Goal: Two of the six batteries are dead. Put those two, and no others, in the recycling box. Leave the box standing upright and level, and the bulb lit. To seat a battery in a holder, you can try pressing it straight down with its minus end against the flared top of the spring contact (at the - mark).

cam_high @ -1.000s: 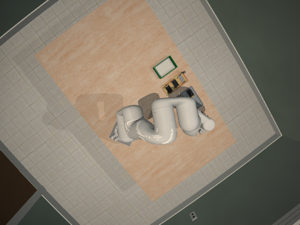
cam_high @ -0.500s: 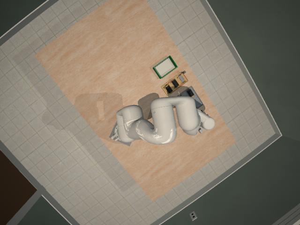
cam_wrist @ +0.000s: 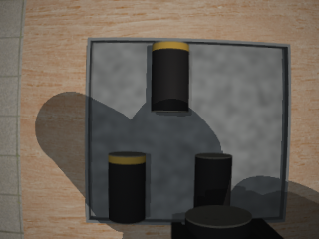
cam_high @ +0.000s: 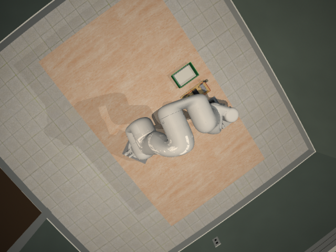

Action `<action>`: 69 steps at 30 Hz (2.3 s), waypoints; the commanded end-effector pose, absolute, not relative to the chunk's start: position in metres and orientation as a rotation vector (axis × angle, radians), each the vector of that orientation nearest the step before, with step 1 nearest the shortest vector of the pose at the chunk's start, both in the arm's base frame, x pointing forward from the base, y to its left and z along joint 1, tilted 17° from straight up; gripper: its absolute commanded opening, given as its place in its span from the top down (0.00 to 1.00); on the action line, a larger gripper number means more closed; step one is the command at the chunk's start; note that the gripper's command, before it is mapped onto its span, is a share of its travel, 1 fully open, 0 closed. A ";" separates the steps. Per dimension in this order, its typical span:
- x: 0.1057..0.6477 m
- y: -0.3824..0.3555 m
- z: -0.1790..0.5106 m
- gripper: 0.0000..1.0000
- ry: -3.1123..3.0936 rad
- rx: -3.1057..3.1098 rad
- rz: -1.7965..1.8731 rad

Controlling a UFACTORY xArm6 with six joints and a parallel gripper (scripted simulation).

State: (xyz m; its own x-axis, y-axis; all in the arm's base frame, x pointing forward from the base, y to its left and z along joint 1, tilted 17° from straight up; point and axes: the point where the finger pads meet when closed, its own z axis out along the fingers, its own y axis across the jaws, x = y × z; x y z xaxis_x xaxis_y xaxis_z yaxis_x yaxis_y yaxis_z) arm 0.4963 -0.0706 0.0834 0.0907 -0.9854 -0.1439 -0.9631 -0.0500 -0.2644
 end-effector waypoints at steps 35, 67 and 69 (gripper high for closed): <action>0.552 0.046 0.116 0.72 1.954 -2.087 -0.115; 0.562 0.050 0.087 0.72 1.954 -2.087 -0.115; 0.562 0.050 0.087 0.72 1.954 -2.087 -0.115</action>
State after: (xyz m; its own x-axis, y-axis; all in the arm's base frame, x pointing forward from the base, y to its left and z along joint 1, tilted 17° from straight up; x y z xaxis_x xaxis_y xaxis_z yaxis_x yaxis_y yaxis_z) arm 0.5599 0.0504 0.0845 0.0823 -0.9879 -0.1316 -0.9667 -0.0470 -0.2516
